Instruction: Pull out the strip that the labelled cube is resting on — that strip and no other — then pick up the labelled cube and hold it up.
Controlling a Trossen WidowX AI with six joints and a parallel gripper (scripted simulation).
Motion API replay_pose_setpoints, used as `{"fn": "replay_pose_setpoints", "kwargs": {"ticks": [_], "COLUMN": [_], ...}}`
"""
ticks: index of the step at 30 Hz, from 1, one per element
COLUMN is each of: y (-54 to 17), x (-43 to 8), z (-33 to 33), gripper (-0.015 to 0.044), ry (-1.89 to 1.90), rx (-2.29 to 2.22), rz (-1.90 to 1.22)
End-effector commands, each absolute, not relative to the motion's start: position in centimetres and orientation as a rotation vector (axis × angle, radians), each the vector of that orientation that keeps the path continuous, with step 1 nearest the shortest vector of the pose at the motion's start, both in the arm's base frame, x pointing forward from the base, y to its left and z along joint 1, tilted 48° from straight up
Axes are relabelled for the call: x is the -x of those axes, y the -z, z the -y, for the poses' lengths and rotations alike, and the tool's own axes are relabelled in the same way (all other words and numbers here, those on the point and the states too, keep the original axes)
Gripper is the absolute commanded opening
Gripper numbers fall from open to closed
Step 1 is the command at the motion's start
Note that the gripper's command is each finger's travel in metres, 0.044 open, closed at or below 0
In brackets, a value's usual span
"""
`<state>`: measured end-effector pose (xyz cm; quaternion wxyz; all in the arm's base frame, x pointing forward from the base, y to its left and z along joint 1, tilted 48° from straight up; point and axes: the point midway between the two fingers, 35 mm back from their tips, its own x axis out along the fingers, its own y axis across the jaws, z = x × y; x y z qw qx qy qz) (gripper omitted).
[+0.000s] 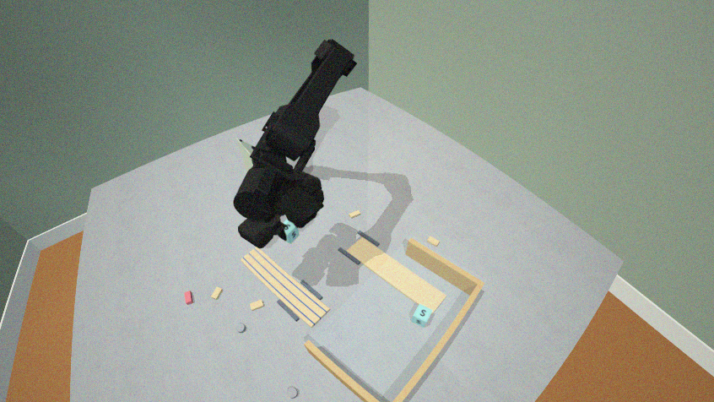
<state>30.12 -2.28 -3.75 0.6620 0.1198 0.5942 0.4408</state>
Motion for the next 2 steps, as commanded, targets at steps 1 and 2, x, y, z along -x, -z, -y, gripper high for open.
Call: {"fn": "replay_pose_setpoints", "kwargs": {"ticks": [1, 2], "y": [3.7, 3.7], "x": [-30.18, -30.18], "z": [2.36, 2.36], "gripper": [0.0, 0.0], "ry": [-0.998, -0.998], "rx": [-0.264, -0.264], "rz": [-1.343, -1.343]}}
